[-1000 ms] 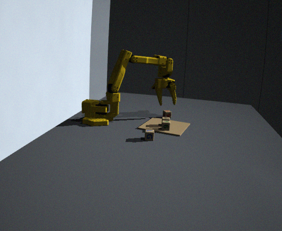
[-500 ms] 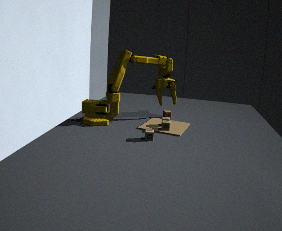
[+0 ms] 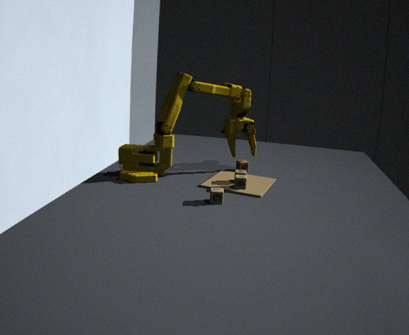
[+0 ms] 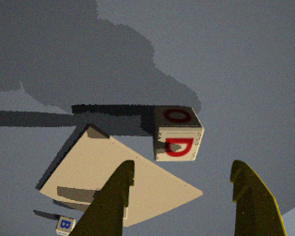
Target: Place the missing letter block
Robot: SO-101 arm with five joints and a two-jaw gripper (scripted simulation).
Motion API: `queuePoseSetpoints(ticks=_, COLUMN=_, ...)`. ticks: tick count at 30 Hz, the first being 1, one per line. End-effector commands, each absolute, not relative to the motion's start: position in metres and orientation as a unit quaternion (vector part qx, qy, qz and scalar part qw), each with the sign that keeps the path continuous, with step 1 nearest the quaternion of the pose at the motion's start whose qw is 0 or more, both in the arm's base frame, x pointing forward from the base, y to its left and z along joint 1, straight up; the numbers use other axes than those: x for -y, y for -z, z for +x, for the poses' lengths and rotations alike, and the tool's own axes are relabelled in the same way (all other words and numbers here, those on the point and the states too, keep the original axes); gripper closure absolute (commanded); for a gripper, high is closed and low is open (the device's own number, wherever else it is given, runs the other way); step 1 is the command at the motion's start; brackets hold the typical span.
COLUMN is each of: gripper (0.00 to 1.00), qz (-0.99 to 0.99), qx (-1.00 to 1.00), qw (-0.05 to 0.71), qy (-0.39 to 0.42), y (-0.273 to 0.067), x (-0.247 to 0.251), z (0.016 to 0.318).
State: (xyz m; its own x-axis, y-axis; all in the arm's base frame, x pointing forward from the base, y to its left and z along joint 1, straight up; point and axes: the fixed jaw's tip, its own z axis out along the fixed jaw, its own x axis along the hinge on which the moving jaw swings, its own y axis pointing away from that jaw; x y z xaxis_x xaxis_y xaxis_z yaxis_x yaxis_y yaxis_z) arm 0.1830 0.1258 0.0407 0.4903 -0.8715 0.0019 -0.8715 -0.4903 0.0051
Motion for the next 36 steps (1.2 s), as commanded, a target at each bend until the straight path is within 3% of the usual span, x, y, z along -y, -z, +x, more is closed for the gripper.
queuePoseSetpoints(ticks=1, gripper=0.68, qz=0.865, qx=0.502, qw=-0.025, qy=-0.012, y=-0.045, x=-0.13, z=0.188)
queuePoseSetpoints(ticks=36, gripper=0.69, qz=0.865, qx=0.502, qw=-0.025, qy=-0.012, y=-0.024, x=-0.131, z=0.188)
